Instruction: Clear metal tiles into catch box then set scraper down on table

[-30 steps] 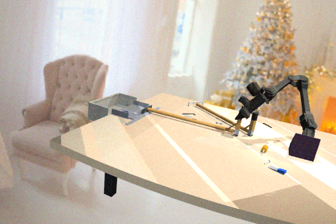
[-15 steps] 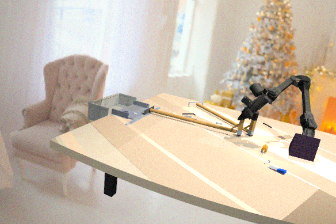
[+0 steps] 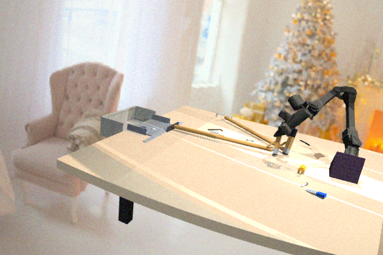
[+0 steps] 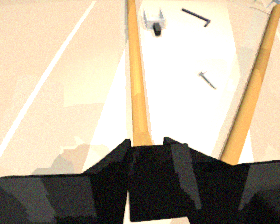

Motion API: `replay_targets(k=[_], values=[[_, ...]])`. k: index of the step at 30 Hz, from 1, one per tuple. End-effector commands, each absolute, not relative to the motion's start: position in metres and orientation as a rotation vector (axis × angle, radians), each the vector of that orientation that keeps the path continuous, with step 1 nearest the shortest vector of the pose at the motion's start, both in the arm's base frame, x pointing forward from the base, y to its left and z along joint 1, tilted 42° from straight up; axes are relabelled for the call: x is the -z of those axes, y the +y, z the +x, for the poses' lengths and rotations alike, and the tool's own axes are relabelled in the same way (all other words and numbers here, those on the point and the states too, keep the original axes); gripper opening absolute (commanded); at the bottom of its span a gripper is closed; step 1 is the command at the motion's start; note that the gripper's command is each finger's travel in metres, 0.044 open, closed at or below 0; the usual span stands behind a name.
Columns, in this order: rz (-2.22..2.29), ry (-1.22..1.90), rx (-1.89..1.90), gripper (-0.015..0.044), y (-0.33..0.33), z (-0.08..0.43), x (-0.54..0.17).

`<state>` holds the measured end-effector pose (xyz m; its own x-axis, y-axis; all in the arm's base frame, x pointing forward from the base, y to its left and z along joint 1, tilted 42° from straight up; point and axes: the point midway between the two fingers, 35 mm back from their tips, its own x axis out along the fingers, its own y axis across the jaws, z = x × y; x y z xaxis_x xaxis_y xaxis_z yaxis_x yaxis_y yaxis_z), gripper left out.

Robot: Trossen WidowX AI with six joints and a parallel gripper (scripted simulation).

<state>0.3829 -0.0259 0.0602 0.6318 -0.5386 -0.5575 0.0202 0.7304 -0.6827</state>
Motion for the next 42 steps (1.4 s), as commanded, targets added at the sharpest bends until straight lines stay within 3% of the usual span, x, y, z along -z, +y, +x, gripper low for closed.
replay_targets(k=[1, 20, 36, 42], values=[[-0.687, 0.837, 0.354, 0.0, -0.026, 0.376, -0.059], [-0.688, 0.836, 0.352, 0.0, -0.027, 0.354, -0.055], [-0.692, 0.853, 0.345, 0.042, -0.024, 0.352, -0.054], [-0.691, 0.855, 0.344, 0.044, -0.014, 0.343, -0.063]])
